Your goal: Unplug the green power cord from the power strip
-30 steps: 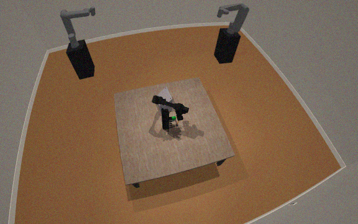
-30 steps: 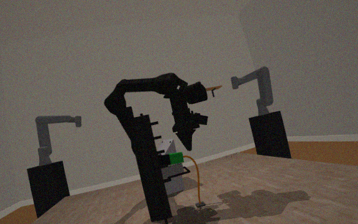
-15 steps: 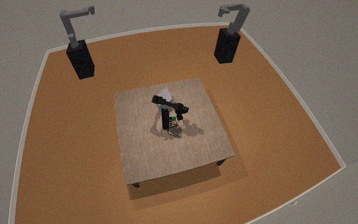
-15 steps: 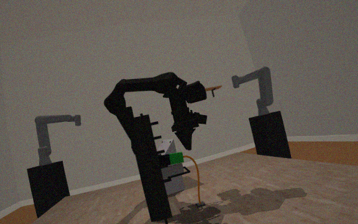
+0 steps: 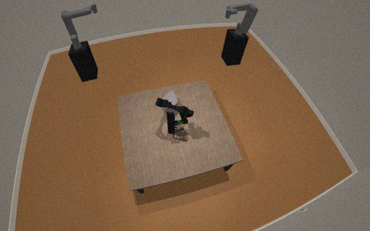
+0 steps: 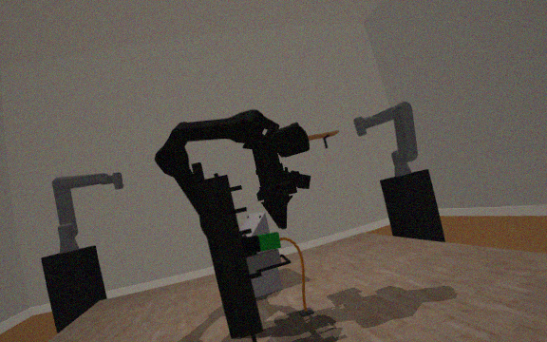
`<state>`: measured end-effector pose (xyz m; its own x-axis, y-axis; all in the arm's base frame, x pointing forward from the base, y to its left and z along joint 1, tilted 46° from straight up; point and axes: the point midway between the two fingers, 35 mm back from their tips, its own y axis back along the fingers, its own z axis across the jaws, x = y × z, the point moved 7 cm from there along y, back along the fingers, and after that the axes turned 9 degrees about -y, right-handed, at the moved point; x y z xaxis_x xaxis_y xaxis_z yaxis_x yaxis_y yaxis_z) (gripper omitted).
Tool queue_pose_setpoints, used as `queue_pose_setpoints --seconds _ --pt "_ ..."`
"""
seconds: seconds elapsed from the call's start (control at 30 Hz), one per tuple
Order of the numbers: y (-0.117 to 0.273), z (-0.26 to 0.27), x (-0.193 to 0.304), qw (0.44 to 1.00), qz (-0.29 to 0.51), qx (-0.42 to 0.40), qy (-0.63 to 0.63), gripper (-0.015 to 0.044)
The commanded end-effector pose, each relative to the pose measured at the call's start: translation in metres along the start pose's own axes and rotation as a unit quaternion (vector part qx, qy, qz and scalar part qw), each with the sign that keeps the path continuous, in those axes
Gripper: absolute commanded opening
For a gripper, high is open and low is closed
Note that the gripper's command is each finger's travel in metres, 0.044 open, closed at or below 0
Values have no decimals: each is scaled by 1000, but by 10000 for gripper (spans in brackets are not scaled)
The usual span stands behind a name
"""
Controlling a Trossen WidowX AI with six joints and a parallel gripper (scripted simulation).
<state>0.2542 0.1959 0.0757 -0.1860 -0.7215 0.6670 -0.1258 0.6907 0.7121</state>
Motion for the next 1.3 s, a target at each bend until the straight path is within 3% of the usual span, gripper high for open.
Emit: queue_pose_setpoints --seconds 0.0,0.97,1.07,1.27 --pt "0 -1 8 1000 2 2 3 160" --pt "-12 -3 30 1000 3 2 3 160" --pt "-10 -3 29 1000 2 0 0 81" --pt "-10 -3 29 1000 2 0 0 41"
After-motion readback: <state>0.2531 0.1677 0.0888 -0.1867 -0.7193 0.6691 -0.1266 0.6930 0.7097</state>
